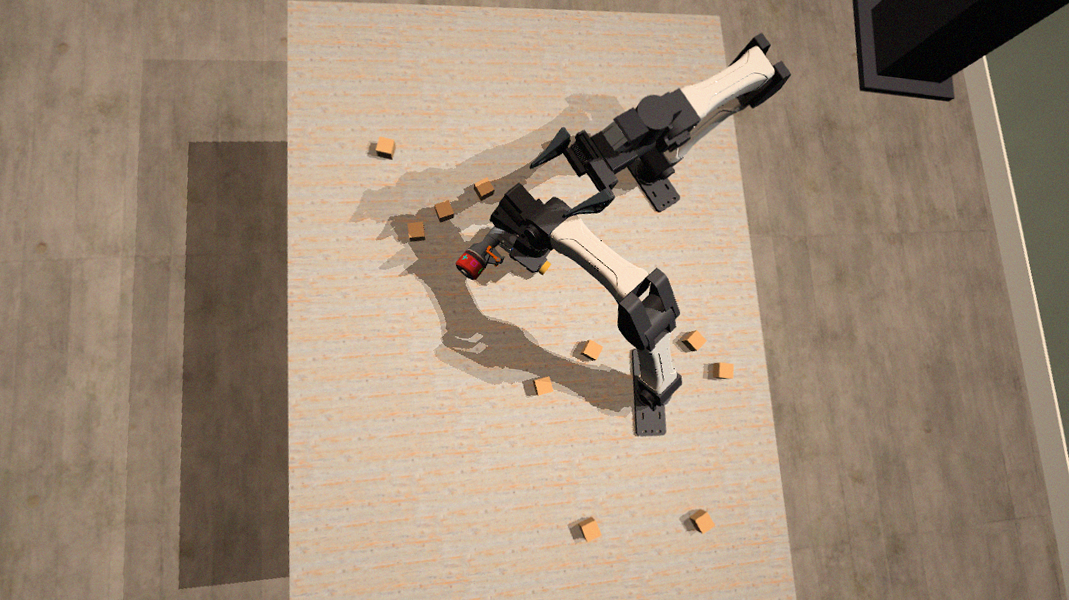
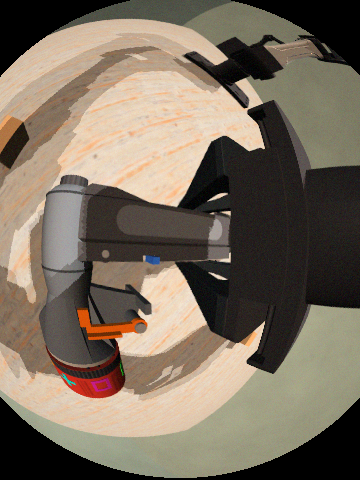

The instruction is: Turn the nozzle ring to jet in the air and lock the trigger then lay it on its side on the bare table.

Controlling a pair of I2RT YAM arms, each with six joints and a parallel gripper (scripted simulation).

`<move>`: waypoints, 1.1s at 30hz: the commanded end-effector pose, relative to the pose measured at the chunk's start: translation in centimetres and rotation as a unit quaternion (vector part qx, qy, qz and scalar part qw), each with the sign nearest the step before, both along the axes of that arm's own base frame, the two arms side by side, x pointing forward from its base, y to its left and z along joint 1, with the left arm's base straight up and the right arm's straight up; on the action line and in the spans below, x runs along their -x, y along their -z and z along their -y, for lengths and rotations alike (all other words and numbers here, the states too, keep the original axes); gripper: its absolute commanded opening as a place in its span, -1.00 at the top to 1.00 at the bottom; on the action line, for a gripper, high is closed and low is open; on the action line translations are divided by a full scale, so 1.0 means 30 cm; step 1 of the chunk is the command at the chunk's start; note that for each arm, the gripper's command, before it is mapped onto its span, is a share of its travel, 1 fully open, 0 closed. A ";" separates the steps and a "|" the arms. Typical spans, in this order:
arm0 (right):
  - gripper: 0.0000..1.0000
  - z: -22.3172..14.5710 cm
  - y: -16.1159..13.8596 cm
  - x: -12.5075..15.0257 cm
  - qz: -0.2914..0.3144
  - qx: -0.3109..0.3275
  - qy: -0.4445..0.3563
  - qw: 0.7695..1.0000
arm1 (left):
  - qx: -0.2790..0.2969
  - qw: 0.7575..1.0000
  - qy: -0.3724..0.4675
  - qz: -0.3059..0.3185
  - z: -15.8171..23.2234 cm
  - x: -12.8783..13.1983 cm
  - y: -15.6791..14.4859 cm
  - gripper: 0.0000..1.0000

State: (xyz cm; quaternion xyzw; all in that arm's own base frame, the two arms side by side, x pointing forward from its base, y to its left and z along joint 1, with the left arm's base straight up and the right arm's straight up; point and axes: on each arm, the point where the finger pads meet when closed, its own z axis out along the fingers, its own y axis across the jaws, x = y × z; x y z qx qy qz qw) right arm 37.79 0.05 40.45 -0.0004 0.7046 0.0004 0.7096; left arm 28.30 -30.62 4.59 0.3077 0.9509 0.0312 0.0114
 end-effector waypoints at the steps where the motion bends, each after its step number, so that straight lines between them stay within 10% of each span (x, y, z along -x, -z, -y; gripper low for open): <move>1: -1.00 -0.001 -0.014 -0.003 0.008 0.004 -0.002 1.000 | 0.013 0.997 -0.077 0.017 0.042 -0.007 -0.064 0.28; 33: -1.00 -0.001 -0.014 -0.003 0.008 0.004 -0.002 1.000 | 0.018 0.983 -0.183 0.015 0.078 0.008 -0.081 0.28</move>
